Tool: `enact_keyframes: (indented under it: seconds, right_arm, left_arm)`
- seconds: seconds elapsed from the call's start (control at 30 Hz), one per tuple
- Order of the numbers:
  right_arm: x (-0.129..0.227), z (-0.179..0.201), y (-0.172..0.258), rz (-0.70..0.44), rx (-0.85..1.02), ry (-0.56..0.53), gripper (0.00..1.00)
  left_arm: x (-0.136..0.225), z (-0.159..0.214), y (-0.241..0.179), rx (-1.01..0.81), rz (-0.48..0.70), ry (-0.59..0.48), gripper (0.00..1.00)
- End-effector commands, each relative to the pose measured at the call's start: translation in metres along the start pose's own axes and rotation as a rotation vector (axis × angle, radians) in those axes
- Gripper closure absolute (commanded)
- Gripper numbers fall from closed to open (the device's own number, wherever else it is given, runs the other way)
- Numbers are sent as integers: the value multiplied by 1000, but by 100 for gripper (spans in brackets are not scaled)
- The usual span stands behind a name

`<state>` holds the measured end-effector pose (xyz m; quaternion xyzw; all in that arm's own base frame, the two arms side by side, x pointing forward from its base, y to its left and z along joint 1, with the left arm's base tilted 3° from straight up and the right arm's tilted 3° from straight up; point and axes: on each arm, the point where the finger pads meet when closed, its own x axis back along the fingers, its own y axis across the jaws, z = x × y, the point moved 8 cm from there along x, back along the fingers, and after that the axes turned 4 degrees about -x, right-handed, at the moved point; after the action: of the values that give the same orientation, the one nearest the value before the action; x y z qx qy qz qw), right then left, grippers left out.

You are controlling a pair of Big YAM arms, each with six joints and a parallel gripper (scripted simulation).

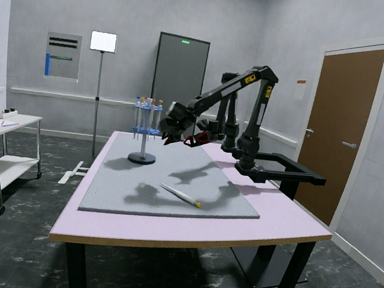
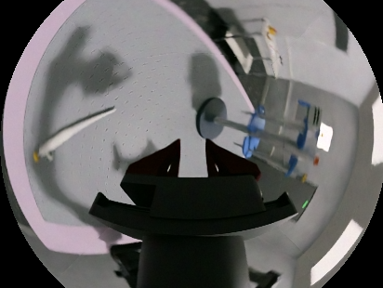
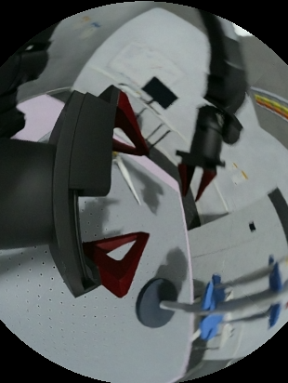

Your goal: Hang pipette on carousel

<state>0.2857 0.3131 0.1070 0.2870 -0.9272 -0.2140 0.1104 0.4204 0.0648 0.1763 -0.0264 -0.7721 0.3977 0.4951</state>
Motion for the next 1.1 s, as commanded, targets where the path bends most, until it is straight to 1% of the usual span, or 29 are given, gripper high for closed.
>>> enact_keyframes:
  seconds: [0.0, 0.13, 0.2, 0.23, 0.37, 0.53, 0.7, 0.77, 0.8, 0.93, 1.07]
  right_arm:
    - [3, 0, 33, -105, 243, 61, 0]
    - [7, 6, 45, -169, 340, 95, 0]
    - [7, 6, 45, -169, 340, 95, 0]
    - [8, 7, 46, -178, 362, 98, 0]
    - [13, 13, 58, -250, 443, 128, 0]
    - [16, 18, 66, -300, 495, 146, 0]
    - [19, 20, 70, -328, 520, 157, 0]
    - [19, 20, 70, -328, 520, 157, 0]
    - [19, 20, 71, -330, 523, 157, 0]
    - [20, 21, 71, -336, 507, 166, 0]
    - [20, 21, 71, -335, 506, 165, 0]
  left_arm:
    - [1, -39, 13, 309, -90, -9, 68]
    - [-3, -45, 31, 472, -161, -6, 68]
    - [-3, -45, 31, 472, -161, -6, 68]
    - [-3, -46, 34, 508, -171, -5, 68]
    - [-7, -54, 60, 715, -272, -11, 68]
    - [-9, -60, 83, 902, -367, -24, 68]
    - [-11, -64, 107, 1094, -466, -47, 68]
    - [-11, -64, 107, 1094, -466, -47, 68]
    - [-11, -64, 110, 1129, -479, -52, 68]
    - [-15, -64, 140, 1326, -600, -82, 68]
    - [-15, -65, 160, 1463, -690, -117, 68]
